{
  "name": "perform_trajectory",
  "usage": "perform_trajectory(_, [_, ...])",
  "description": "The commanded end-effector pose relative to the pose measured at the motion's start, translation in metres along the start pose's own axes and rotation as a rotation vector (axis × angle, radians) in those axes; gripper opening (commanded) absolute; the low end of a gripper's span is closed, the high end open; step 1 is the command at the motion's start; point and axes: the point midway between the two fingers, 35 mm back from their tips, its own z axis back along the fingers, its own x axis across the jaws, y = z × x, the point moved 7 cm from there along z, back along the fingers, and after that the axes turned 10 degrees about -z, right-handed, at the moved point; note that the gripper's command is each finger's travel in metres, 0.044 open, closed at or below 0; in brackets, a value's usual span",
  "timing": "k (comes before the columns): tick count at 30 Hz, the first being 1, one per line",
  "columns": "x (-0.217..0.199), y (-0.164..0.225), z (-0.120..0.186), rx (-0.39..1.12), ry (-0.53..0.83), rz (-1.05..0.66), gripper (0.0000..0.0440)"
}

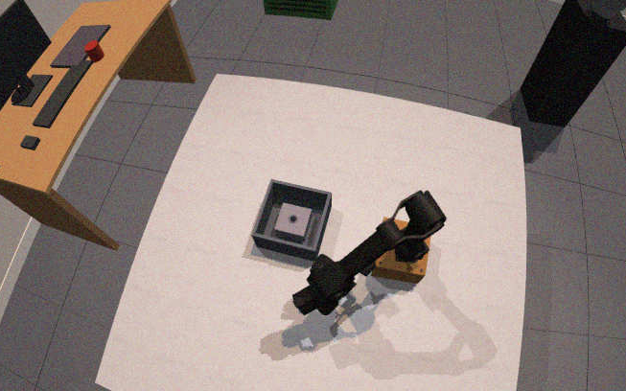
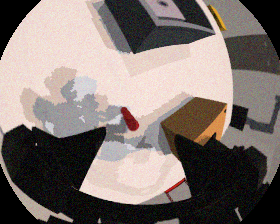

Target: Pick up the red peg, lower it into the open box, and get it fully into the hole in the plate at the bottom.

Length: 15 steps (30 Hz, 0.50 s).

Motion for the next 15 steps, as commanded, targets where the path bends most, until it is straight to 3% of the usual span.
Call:
perform_trajectory(1, [0.0,0.002,-0.015,-0.014,0.017,0.001,0.044])
perform_trajectory(11, [0.01,0.002,-0.052,-0.053,-0.019,0.009,0.0434])
perform_trajectory(15, [0.011,0.003,-0.064,-0.056,-0.015,0.012,0.0349])
